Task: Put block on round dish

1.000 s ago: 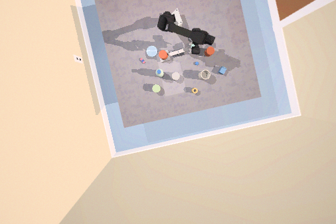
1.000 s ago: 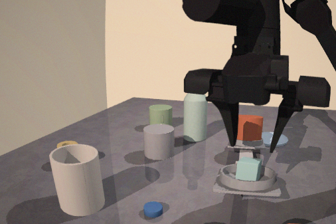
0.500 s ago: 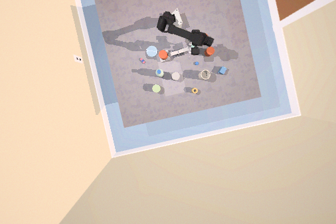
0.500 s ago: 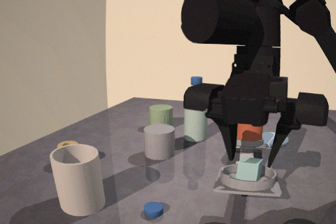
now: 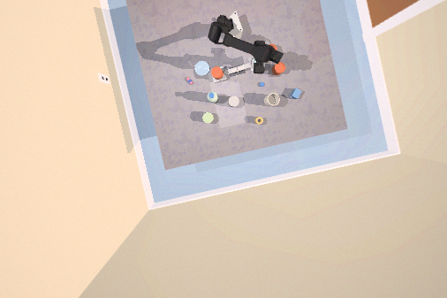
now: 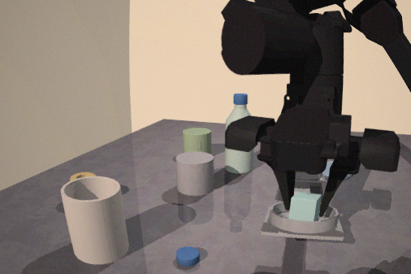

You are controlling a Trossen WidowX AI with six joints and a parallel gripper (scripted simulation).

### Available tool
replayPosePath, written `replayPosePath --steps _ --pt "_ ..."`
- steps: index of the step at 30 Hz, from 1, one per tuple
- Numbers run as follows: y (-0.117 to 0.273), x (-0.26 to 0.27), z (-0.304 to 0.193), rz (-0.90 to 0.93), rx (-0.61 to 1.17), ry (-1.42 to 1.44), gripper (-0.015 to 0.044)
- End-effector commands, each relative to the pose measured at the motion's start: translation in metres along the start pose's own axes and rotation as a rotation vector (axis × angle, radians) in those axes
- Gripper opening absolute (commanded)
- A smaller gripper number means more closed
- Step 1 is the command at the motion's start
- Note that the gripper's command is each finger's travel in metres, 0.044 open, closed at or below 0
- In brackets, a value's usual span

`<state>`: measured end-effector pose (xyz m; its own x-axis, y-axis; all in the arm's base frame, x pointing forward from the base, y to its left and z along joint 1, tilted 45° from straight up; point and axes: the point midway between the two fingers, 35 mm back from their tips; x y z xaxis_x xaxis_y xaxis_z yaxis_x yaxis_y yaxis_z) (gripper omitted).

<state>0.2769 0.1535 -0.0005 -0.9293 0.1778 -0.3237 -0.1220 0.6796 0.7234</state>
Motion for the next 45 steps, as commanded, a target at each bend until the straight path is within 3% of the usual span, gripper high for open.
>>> replayPosePath --steps 1,6,10,28,34,45 --pt "-0.002 0.0 -0.001 -0.005 0.003 0.007 0.0135" --pt "-0.002 0.0 -0.001 -0.005 0.003 0.007 0.0102" --pt "0.006 -0.001 0.0 -0.008 0.0 0.012 0.0" --pt "0.092 0.002 -0.001 -0.035 -0.033 0.084 0.0" --pt "0.092 -0.005 -0.007 -0.032 -0.04 0.084 0.0" --pt "0.081 -0.052 -0.062 -0.015 -0.09 0.066 0.0"
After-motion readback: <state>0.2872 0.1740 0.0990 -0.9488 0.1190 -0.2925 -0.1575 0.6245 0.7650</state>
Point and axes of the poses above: the point midway between the two fingers, 35 mm back from their tips, its own y axis back along the fingers, its own x axis across the jaws, z = x × y, and after that the axes turned 6 degrees about -y, right-handed
